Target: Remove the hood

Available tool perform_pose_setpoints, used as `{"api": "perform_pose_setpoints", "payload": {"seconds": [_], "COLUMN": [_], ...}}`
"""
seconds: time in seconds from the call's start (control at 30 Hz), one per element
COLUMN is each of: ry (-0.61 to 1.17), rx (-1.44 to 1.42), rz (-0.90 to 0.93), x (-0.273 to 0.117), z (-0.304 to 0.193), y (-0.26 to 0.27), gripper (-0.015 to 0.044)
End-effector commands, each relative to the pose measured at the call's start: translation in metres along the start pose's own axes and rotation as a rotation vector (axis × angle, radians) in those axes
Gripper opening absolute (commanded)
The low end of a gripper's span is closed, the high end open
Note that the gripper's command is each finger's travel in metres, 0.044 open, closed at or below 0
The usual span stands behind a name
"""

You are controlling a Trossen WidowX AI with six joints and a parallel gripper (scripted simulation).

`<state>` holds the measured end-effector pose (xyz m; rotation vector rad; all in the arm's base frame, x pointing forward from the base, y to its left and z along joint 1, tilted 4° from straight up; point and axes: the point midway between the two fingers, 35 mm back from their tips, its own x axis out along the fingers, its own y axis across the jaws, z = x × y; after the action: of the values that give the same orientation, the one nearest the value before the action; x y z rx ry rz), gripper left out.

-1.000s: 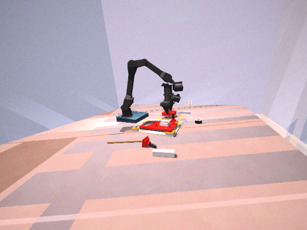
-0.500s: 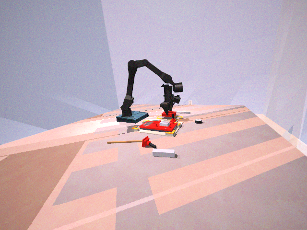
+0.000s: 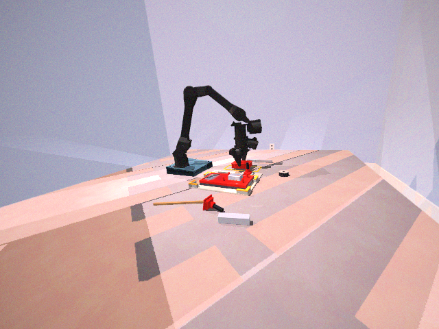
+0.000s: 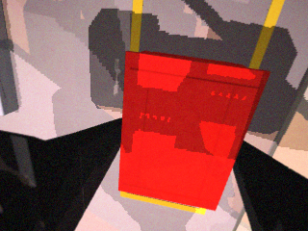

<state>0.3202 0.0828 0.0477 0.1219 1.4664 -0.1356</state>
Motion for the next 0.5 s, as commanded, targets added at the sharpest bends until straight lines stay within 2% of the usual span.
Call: {"api": "perform_pose_setpoints", "payload": {"seconds": [0.0, 0.43, 0.47], "ry": [-0.002, -0.002, 0.0], "rx": [-0.006, -0.006, 0.0], "rz": [-0.003, -0.003, 0.0], "x": [0.0024, 0.0088, 0.007], "z": [0.0004, 0.0002, -0.0001], "y": [-0.0005, -0.0006, -0.0001], "gripper": [0.0, 0.0, 0.0026]}}
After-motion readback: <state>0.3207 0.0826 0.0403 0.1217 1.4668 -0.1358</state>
